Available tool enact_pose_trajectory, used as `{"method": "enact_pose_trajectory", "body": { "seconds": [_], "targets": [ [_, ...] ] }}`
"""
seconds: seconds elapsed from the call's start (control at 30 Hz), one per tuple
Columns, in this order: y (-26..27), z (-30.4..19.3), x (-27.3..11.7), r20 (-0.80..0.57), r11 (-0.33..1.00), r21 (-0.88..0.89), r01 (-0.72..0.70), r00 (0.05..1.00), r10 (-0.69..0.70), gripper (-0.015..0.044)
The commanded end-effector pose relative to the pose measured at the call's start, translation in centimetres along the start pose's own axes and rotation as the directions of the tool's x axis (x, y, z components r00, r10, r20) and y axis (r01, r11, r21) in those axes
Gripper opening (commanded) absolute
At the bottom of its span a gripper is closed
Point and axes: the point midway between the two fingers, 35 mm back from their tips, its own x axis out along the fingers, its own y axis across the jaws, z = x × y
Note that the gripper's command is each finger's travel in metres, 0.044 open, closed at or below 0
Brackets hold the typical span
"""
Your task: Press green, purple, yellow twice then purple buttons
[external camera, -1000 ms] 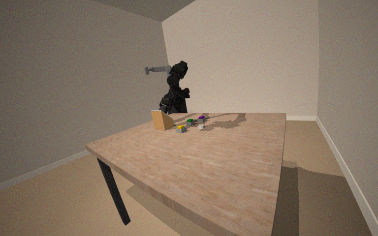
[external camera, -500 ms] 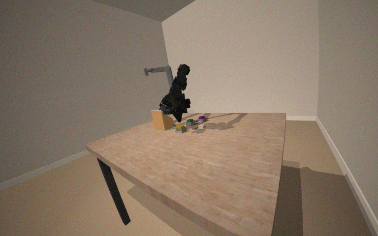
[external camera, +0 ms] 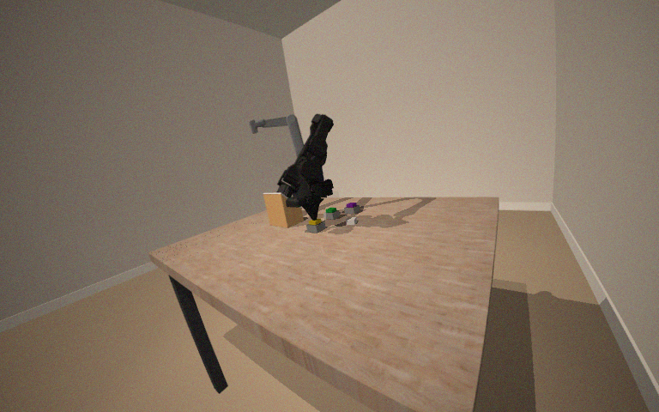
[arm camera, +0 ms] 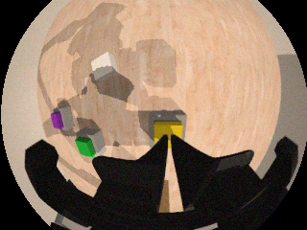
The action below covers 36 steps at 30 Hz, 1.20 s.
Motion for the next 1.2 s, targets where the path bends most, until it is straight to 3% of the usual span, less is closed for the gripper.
{"method": "enact_pose_trajectory", "body": {
  "seconds": [0.0,0.7,0.87,1.17],
  "targets": [
    [0.1,0.0,0.6,0.003,1.0,0.005,-0.005,1.0,0.005,0.002],
    [0.1,0.0,0.7,0.003,1.0,0.005,-0.006,1.0,0.006,0.002],
    [0.1,-0.1,-2.5,0.003,1.0,0.005,-0.004,1.0,0.004,0.002],
    [0.0,0.0,-1.9,0.003,1.0,0.005,-0.004,1.0,0.004,0.002]
  ]
}}
